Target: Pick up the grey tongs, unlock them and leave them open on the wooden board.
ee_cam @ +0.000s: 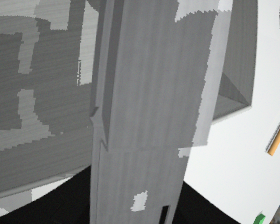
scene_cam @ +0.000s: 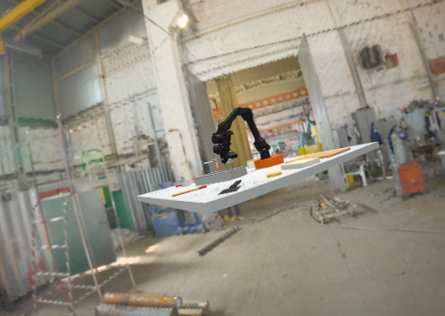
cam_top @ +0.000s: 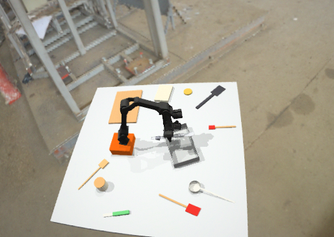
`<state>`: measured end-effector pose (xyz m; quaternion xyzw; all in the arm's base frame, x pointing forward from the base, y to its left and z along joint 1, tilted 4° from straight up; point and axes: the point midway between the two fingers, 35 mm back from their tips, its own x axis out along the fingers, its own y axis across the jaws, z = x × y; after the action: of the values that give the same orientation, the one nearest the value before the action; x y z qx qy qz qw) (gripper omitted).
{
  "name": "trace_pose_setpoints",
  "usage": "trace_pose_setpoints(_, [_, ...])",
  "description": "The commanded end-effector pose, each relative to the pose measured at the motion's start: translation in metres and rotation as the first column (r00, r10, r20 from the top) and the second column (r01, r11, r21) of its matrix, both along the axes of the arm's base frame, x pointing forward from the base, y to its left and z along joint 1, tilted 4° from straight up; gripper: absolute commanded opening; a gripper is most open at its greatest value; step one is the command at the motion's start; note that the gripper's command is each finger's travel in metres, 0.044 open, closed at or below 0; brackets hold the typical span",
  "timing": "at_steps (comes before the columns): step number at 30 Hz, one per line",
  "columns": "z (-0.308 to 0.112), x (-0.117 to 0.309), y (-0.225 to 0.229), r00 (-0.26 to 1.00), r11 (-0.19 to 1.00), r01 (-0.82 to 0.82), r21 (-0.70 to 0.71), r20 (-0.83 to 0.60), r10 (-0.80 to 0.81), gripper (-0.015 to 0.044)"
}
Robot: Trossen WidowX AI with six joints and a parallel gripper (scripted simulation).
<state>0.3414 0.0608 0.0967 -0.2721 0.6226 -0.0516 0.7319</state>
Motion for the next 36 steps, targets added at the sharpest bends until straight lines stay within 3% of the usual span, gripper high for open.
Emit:
trace_pose_setpoints(1, [0.003,0.001,-0.001,1.000,1.000,-0.008,0.008,-0.003,0.008,-0.0150])
trace_pose_setpoints(12, [-0.004,0.002,-0.007,0.976,0.962,-0.131,0.239,-0.141,0.168,-0.0150])
trace_pose_setpoints(20, [-0.001,0.005,-0.009,0.937,0.872,-0.230,0.433,-0.142,0.318,-0.0150])
trace_pose_setpoints(36, [-0.003,0.003,0.004,0.950,0.876,-0.185,0.446,-0.148,0.276,-0.0150])
